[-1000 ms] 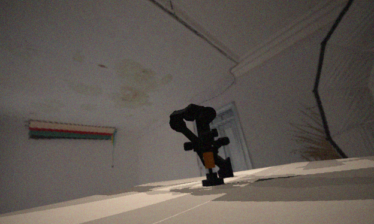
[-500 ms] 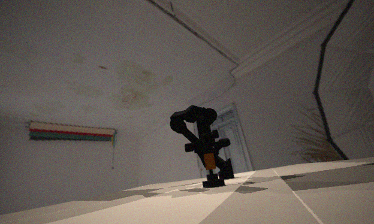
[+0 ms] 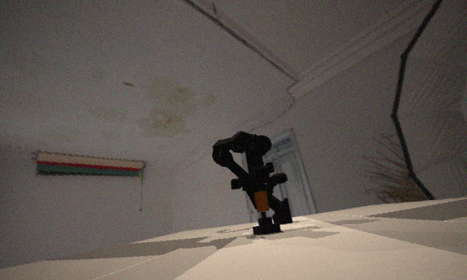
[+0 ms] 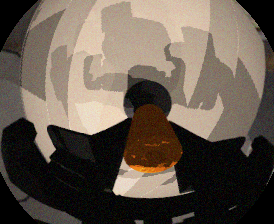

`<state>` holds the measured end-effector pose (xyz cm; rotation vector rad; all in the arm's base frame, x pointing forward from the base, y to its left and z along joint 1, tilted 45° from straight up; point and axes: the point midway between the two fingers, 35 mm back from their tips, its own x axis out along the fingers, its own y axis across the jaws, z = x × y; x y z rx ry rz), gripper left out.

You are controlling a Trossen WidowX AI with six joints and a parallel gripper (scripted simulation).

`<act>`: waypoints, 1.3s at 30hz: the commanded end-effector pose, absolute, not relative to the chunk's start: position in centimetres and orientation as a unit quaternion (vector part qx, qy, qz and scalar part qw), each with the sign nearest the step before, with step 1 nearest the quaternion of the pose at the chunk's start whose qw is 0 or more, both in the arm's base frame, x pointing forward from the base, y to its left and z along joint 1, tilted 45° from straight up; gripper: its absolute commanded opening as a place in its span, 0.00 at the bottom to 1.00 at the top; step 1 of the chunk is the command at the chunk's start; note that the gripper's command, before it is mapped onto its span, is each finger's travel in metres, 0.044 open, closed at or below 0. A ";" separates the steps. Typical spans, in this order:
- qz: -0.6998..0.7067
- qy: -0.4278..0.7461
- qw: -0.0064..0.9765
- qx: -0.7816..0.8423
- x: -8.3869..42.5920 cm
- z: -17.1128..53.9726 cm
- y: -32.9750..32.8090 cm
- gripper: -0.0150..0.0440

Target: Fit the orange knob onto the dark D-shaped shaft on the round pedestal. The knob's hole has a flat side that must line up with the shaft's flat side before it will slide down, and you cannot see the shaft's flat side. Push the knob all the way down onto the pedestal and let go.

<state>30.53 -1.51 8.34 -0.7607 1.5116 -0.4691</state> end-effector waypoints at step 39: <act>-0.152 0.674 0.613 -0.382 31.1 8.4 -1.4 0.25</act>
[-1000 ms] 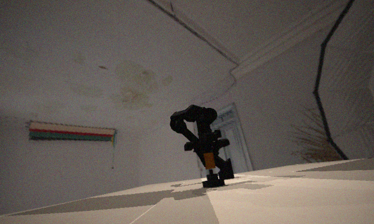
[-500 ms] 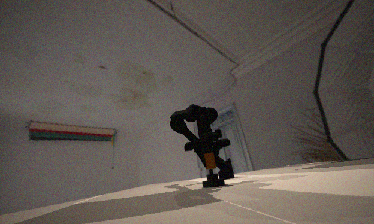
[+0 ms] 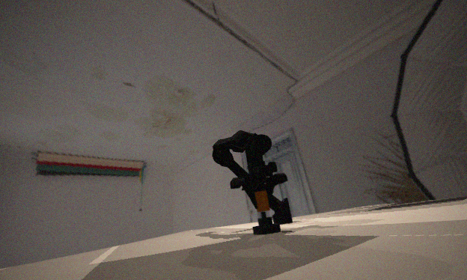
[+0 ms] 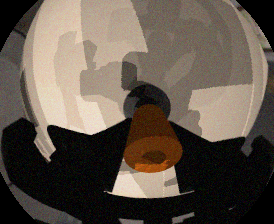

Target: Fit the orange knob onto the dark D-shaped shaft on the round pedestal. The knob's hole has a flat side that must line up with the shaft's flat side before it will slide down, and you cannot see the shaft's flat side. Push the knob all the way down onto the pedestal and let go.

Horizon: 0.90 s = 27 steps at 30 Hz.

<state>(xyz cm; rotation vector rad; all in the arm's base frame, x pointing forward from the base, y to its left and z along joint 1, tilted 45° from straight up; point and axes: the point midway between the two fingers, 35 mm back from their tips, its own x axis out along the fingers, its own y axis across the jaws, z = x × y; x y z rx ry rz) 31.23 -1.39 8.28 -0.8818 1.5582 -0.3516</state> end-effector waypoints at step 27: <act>-0.152 0.674 0.613 -0.382 31.2 8.2 -1.5 0.25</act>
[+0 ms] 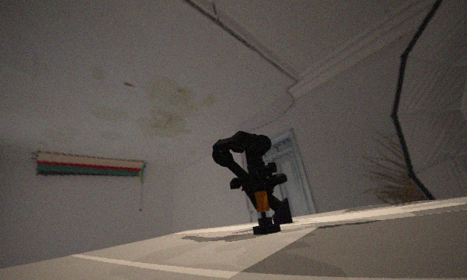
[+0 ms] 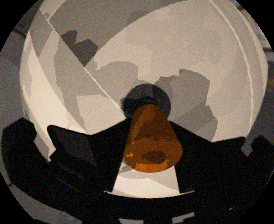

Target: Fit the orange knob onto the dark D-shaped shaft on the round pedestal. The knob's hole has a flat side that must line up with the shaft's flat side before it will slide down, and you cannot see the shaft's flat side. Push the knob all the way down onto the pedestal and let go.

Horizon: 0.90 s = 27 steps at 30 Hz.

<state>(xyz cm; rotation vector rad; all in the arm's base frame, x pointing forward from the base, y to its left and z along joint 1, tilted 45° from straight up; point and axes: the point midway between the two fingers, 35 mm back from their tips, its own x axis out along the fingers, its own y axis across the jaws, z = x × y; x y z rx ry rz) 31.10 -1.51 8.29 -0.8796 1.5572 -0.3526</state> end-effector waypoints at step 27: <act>-0.149 0.675 0.612 -0.385 30.7 8.6 -1.3 0.25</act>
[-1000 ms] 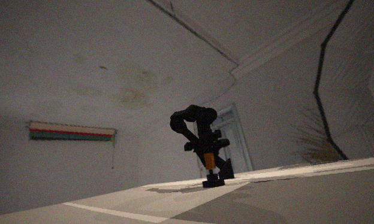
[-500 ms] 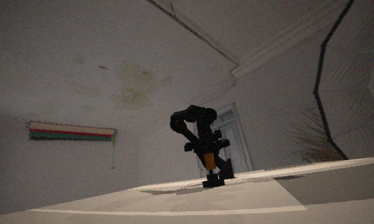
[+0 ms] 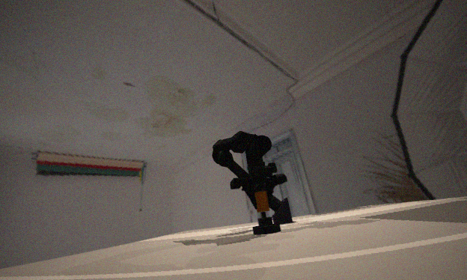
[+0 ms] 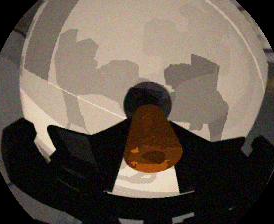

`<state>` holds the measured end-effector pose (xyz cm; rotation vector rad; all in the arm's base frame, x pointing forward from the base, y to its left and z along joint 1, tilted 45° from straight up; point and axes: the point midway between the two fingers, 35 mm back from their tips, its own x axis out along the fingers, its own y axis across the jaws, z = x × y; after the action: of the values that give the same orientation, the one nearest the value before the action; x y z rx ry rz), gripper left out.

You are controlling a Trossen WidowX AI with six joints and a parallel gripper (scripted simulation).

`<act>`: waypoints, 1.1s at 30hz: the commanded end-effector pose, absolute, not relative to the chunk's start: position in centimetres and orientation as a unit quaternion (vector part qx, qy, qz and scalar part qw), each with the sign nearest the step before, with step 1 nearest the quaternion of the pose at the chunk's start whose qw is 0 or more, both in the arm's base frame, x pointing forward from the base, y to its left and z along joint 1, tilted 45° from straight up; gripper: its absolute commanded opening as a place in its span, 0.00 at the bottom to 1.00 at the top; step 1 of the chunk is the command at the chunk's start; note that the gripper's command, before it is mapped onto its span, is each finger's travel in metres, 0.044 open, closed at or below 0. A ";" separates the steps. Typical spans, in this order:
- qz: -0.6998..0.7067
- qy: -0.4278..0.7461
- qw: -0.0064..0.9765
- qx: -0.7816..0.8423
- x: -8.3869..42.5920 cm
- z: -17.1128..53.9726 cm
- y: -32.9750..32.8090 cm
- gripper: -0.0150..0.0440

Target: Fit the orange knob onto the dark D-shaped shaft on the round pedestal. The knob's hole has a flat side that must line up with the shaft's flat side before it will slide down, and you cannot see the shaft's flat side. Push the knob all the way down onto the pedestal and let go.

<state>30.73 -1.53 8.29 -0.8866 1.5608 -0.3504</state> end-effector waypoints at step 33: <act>-0.081 0.686 0.570 -0.444 31.4 8.1 -1.5 0.25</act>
<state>31.21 -1.53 8.15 -1.0423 1.6145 -0.1909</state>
